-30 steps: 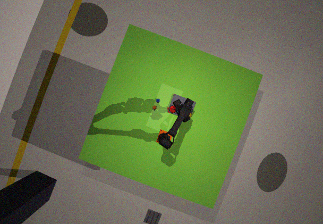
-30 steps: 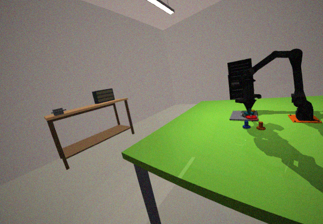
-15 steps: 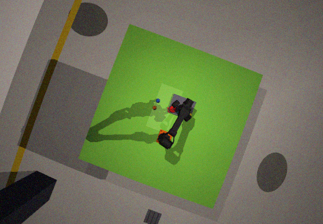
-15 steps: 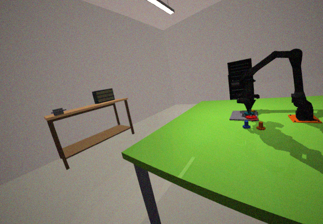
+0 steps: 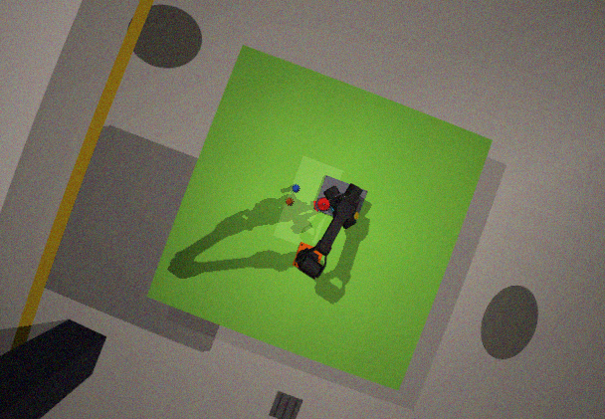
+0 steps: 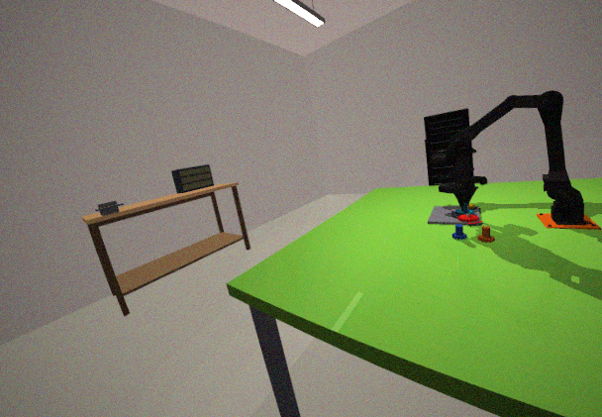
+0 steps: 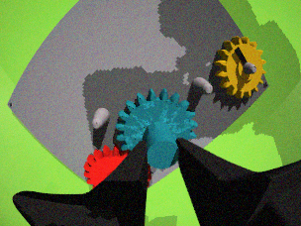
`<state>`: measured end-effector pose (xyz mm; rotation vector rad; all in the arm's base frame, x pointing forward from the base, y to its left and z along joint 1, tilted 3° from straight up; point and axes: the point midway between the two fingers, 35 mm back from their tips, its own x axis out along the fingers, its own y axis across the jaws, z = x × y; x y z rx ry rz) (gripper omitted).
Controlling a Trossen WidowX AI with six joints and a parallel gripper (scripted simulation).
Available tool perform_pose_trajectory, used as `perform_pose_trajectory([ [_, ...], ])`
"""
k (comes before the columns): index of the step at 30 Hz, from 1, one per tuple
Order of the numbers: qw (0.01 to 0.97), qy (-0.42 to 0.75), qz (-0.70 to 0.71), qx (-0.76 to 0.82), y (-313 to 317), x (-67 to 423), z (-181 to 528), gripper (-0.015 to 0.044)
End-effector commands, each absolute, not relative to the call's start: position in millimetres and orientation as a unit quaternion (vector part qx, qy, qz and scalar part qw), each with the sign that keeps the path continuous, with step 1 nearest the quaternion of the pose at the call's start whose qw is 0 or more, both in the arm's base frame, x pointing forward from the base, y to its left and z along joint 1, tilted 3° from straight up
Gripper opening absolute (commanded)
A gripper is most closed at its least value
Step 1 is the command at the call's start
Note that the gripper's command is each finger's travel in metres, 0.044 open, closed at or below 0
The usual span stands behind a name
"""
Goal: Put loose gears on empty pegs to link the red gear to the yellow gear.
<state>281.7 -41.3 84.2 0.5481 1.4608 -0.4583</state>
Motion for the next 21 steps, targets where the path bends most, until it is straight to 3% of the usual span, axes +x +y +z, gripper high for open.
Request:
perform_pose_trajectory([
  [1,0.679,0.647,-0.224,0.267,-41.4,280.8,82.6,0.0],
  [15,0.68,0.648,-0.22,0.262,-40.8,282.0,81.4,0.0],
  [21,0.688,0.654,-0.2,0.241,-40.8,280.9,84.7,0.014],
])
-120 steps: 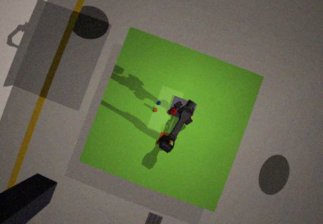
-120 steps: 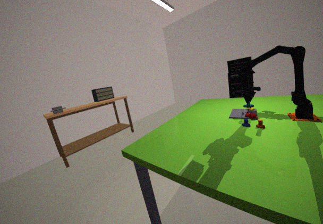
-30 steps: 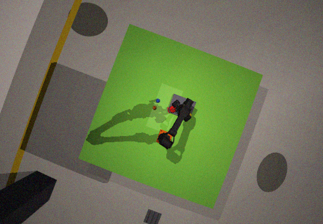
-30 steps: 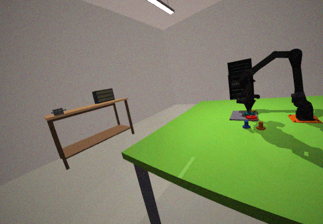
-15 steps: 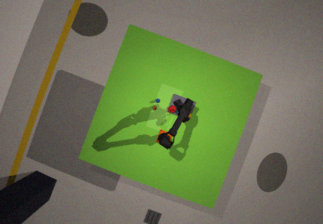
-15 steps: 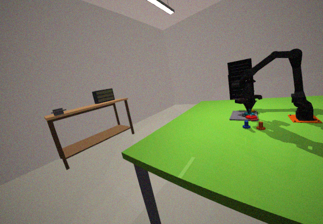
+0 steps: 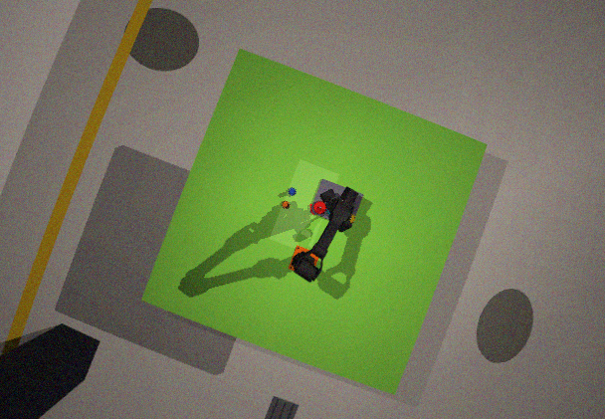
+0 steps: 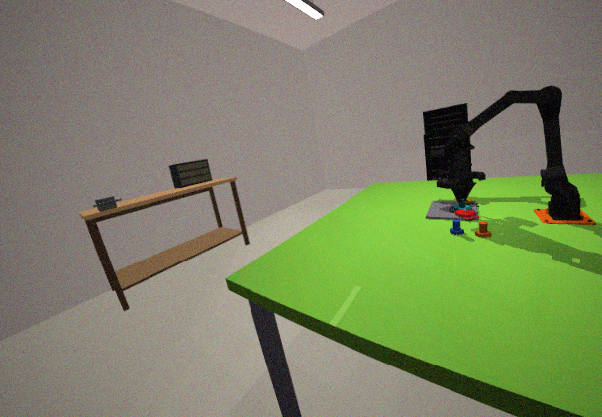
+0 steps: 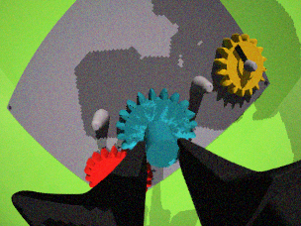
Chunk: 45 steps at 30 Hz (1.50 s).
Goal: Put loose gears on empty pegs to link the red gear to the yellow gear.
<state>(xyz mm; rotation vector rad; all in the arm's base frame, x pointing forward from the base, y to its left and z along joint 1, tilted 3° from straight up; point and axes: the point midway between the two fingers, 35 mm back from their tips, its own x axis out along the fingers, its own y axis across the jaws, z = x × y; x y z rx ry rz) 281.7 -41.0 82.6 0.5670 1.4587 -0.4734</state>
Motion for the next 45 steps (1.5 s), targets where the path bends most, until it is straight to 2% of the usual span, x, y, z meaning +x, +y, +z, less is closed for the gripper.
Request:
perform_pose_trajectory([
  [1,0.69,0.656,-0.195,0.235,-40.8,280.5,85.6,0.014],
  [14,0.692,0.658,-0.19,0.23,-42.7,277.5,130.7,0.014],
  [19,0.706,0.659,-0.165,0.203,-15.9,281.7,123.7,0.0271],
  [25,0.723,0.67,-0.096,0.136,62.5,271.0,125.0,0.0429],
  [26,0.724,0.673,-0.085,0.125,75.4,266.6,125.2,0.044],
  [34,0.727,0.686,-0.001,0.043,165.4,215.3,127.3,0.044],
  [45,0.726,0.686,0.007,0.036,173.6,212.6,105.9,0.044],
])
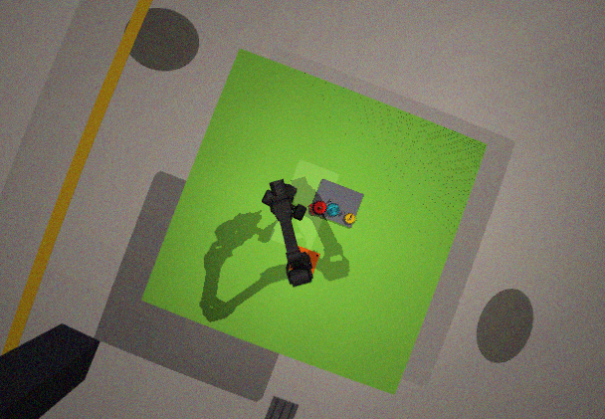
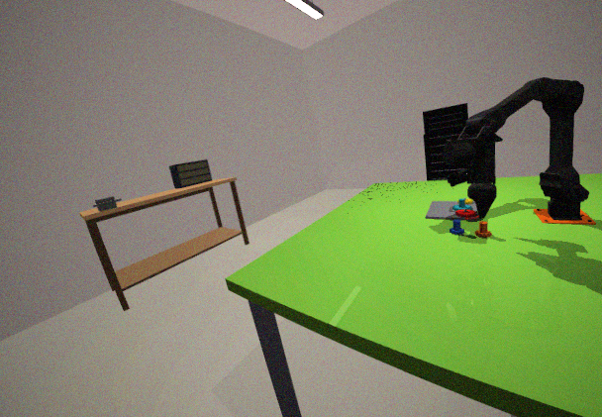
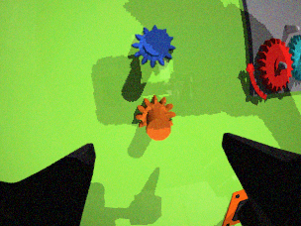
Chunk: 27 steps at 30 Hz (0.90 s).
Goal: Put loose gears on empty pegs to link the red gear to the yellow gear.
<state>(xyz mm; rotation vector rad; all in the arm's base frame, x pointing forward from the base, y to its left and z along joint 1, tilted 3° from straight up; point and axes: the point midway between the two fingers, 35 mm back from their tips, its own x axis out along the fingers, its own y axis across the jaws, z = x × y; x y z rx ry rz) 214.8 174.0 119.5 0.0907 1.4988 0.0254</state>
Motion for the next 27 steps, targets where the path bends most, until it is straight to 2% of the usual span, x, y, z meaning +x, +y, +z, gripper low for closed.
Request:
perform_pose_trajectory([
  [1,0.726,0.686,0.007,0.036,173.6,212.6,104.7,0.044],
  [27,0.726,0.686,0.007,0.036,175.3,214.9,77.6,0.044],
])
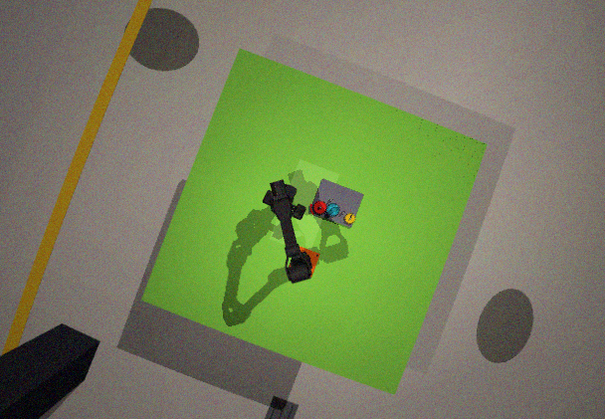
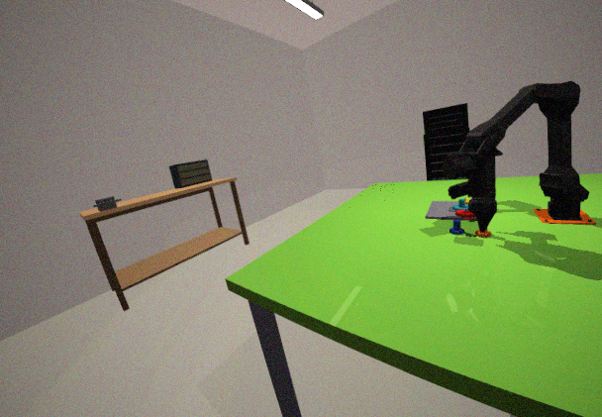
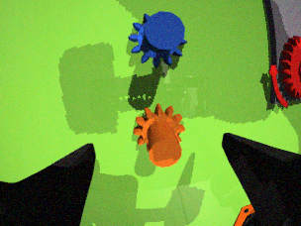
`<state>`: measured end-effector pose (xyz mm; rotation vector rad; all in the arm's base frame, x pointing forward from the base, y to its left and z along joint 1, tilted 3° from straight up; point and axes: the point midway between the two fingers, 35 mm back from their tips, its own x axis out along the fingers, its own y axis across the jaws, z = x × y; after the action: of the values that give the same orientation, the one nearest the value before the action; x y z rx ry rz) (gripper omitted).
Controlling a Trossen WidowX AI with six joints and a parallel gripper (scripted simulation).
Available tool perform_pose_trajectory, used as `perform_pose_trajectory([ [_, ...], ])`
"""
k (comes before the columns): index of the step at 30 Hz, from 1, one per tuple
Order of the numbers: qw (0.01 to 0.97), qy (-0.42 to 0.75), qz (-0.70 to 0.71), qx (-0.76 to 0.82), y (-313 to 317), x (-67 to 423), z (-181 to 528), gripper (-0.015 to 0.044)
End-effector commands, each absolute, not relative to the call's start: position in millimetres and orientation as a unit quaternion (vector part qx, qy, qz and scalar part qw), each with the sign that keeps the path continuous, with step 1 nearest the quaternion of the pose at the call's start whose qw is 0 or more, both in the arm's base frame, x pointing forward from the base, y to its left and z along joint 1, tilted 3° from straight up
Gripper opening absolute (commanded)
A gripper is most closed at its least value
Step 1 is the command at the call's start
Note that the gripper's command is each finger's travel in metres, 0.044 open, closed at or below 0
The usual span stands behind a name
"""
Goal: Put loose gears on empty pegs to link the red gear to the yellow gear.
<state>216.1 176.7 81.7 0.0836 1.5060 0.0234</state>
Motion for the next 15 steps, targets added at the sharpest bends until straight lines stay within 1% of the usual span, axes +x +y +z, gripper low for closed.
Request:
perform_pose_trajectory([
  [1,0.726,0.686,0.007,0.036,175.3,214.9,77.6,0.044],
  [7,0.726,0.686,0.007,0.036,175.3,214.9,77.6,0.044],
  [15,0.726,0.686,0.007,0.036,175.3,214.9,77.6,0.023],
])
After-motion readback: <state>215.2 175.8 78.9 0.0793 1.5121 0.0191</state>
